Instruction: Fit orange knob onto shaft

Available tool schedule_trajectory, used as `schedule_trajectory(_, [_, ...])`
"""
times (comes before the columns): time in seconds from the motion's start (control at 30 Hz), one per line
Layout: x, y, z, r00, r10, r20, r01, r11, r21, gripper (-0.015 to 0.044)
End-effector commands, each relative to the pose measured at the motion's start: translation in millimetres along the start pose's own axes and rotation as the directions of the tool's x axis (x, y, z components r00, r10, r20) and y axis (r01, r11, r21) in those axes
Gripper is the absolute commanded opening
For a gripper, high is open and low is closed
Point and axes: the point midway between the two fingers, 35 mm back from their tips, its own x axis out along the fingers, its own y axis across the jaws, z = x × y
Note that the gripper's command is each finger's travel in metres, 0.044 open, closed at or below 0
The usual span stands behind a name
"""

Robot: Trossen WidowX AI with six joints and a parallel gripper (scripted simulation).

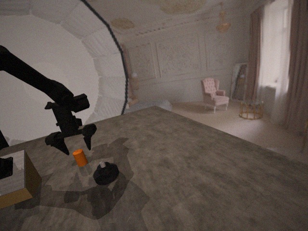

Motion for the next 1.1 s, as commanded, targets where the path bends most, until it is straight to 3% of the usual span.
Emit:
schedule_trajectory(0.0, [10,2,-2,1.0,0.004,-0.01,-0.004,1.0,-0.009,0.044])
schedule_trajectory(0.8, [45,4,-5,1.0,0.003,-0.015,-0.004,1.0,-0.008,0.044])
schedule_trajectory(1.07, [45,4,-5,1.0,0.003,-0.015,-0.004,1.0,-0.008,0.023])
